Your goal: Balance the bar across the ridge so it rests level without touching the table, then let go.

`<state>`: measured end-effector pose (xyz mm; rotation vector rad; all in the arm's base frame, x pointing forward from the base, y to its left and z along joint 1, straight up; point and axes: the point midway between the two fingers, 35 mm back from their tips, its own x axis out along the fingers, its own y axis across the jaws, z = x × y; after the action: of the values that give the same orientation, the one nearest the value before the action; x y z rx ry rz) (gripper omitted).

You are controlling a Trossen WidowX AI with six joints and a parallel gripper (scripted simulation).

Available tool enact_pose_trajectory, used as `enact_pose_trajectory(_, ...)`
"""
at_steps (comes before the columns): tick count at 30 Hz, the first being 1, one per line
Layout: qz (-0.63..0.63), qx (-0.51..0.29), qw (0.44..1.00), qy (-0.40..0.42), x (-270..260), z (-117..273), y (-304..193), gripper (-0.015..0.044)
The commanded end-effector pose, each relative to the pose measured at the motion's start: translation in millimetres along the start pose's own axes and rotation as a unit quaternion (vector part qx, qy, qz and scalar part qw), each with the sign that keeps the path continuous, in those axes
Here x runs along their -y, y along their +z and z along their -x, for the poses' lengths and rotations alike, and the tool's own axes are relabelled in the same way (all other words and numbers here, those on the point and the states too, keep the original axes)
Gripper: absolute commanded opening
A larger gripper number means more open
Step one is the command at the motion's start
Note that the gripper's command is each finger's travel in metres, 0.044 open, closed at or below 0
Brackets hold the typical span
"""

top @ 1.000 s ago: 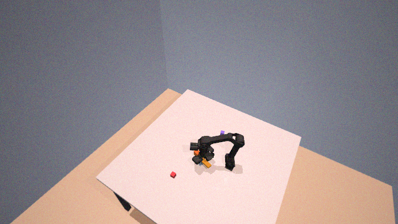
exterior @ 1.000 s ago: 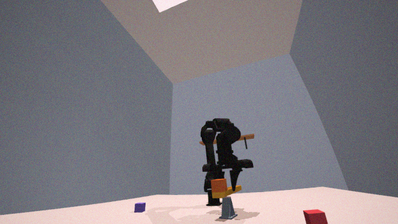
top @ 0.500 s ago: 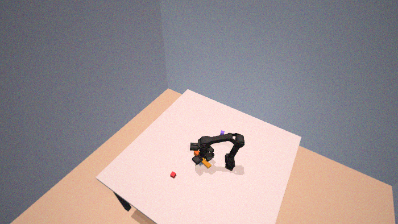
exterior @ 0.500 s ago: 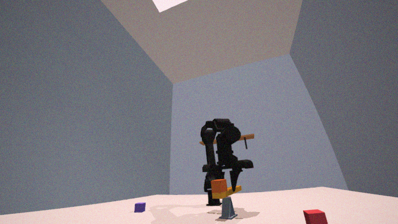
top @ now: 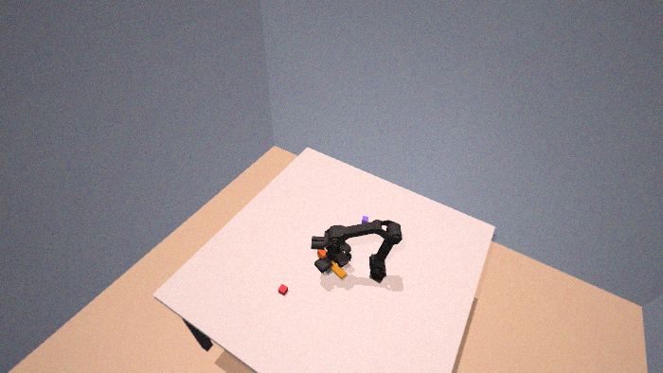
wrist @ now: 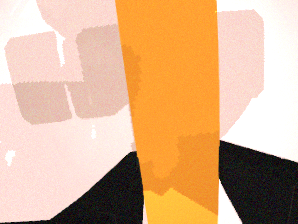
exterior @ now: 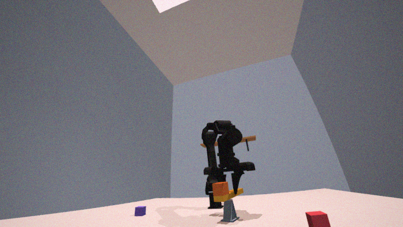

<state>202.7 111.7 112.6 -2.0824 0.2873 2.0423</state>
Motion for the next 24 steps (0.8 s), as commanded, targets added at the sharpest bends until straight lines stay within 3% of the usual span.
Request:
enact_pose_trajectory(1,0.002,0.000,1.000,-0.002,0.6,-0.3,0.0,0.0000)
enact_pose_trajectory(24,0.002,0.000,1.000,-0.002,0.6,-2.3,-0.1,0.0000)
